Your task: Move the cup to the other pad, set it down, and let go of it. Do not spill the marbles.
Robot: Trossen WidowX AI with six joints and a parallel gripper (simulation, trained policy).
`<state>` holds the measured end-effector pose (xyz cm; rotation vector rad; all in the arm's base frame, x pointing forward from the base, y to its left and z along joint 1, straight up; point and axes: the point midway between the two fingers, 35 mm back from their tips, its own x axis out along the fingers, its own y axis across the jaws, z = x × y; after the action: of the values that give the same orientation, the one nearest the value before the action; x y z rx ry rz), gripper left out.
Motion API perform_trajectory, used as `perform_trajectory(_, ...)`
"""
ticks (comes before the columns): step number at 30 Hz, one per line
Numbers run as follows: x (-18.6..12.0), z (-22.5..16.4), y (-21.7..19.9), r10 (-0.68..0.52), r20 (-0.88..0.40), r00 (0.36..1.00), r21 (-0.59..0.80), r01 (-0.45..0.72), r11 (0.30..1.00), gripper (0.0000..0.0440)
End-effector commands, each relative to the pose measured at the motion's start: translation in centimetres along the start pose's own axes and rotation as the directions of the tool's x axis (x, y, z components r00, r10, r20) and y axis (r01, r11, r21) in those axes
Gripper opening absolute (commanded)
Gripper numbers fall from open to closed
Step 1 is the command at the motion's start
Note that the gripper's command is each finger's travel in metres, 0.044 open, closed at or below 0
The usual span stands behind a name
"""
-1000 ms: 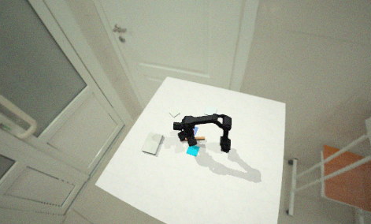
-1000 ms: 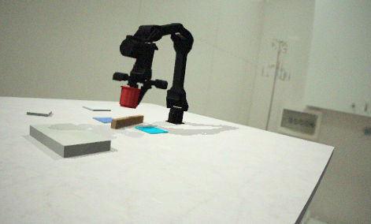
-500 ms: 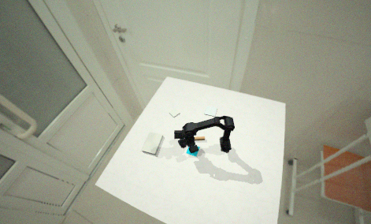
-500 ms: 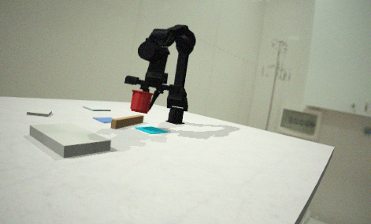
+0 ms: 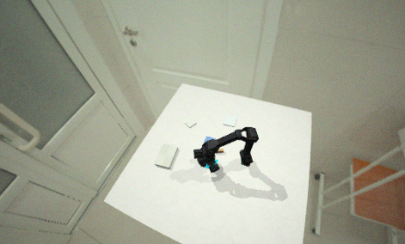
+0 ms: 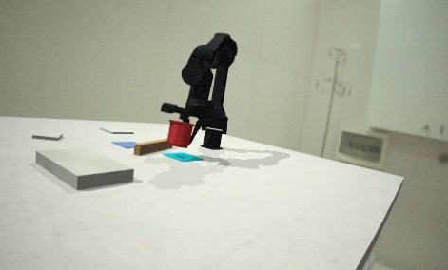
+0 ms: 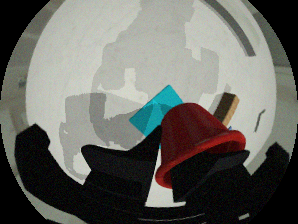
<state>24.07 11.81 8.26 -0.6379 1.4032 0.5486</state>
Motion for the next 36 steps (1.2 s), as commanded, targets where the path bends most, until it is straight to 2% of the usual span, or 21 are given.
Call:
perform_trajectory(1,0.6,-0.4,0.4,-0.009,-0.002,1.000,0.005,0.009,1.000,0.0000)
perform_trajectory(13,2.3,-1.1,1.1,-0.021,0.018,1.000,0.010,0.021,1.000,0.0030)
perform_trajectory(15,2.1,-1.0,1.0,-0.021,0.037,0.999,0.011,0.020,1.000,0.0047)
perform_trajectory(19,1.5,-0.4,0.9,-0.018,0.087,0.996,0.021,0.016,1.000,0.0127)
perform_trajectory(36,-0.7,-1.0,1.6,0.005,0.200,0.980,0.019,-0.009,1.000,0.0185)
